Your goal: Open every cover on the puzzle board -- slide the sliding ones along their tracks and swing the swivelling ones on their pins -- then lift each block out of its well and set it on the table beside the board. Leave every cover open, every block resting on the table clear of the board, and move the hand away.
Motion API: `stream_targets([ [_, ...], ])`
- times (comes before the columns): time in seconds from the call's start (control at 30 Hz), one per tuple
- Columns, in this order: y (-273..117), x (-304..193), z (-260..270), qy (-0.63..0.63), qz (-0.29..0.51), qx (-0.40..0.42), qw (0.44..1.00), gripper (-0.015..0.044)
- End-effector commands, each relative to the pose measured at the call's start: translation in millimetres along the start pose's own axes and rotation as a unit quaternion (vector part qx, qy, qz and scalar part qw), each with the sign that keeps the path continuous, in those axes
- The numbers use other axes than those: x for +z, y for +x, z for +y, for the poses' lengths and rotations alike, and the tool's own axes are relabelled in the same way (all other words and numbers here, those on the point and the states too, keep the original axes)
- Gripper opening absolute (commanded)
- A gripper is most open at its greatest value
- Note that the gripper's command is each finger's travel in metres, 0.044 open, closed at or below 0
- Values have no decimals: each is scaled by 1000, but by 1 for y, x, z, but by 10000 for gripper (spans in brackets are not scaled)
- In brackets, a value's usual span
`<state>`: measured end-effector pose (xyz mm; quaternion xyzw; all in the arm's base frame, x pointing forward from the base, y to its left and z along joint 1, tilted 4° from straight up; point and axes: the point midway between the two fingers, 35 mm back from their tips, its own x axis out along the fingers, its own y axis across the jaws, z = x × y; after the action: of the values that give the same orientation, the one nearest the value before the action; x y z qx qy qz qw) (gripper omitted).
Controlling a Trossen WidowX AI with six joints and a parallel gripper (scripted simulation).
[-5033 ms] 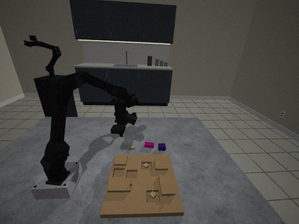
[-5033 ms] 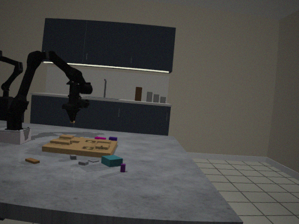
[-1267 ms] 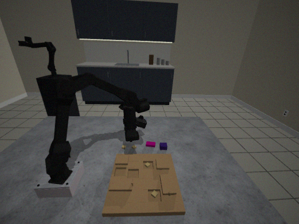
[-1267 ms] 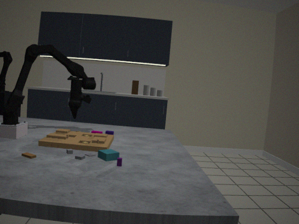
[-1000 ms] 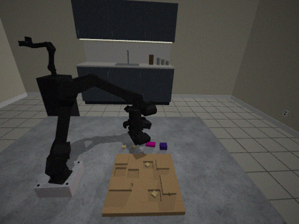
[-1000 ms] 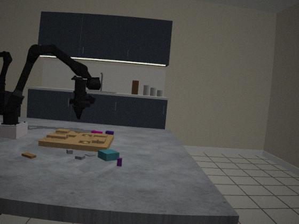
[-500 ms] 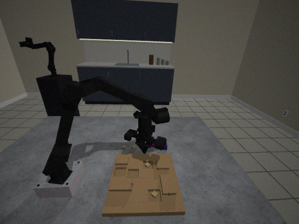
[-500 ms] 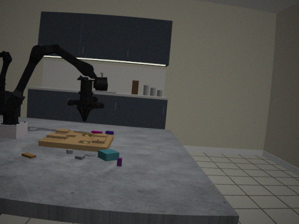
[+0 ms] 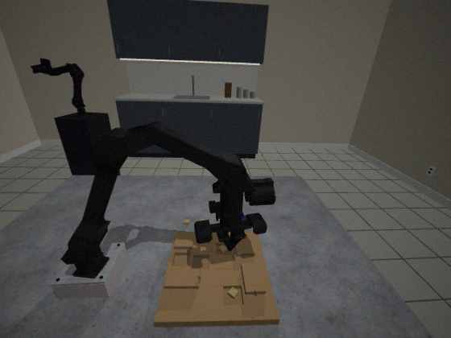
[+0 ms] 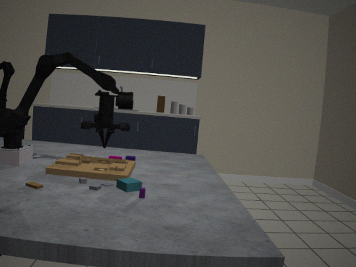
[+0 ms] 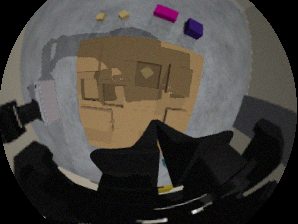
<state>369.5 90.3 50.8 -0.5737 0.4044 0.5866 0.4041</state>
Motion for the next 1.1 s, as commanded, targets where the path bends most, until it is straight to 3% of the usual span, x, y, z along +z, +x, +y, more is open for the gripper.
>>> stream_targets([
  [0.0,3,-28,0,-105,2,5,994,0],
  [0.1,3,-37,0,-93,2,6,996,0],
  [0.27,4,-58,2,164,4,6,986,0],
  [0.47,6,-81,5,435,5,6,901,0],
  [1.07,21,-82,5,442,5,6,897,0],
])
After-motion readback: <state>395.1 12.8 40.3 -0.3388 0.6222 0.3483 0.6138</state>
